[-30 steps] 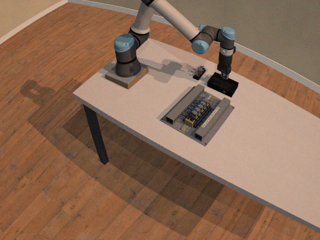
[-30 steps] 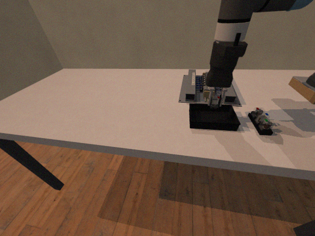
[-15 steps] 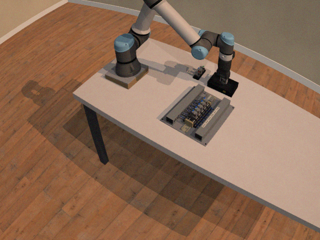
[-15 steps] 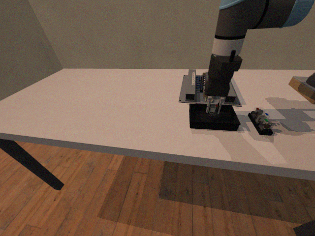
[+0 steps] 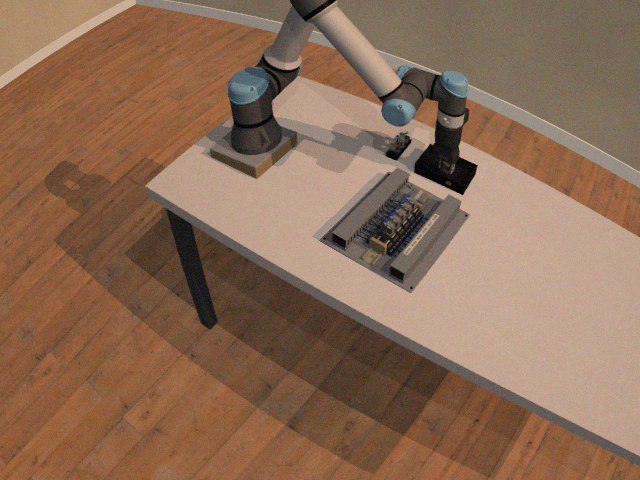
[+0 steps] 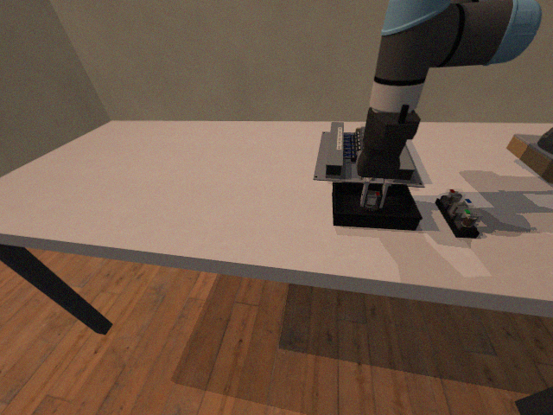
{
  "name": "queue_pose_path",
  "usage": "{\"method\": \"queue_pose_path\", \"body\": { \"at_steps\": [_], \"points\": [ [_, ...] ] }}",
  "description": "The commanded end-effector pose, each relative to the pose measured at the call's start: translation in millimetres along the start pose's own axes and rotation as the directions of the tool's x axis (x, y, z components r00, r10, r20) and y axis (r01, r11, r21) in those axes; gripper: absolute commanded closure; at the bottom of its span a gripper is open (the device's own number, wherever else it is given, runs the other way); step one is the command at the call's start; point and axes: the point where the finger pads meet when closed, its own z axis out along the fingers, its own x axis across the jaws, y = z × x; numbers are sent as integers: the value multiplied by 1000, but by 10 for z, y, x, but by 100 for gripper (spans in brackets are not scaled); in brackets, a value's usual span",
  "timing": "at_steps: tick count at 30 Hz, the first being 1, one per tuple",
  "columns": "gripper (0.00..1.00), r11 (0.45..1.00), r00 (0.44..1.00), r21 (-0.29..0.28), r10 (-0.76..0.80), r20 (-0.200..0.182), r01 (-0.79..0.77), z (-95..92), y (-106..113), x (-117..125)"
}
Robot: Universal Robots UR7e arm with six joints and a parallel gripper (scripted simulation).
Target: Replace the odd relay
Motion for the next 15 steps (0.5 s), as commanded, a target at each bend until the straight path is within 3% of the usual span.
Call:
{"method": "queue_pose_path", "body": {
  "at_steps": [1,15],
  "points": [
    [100,1000,1000,0,0,-2,0,-41,-3,5],
    [100,1000,1000,1,0,-2,0,-90,-6,6]
  ]
}}
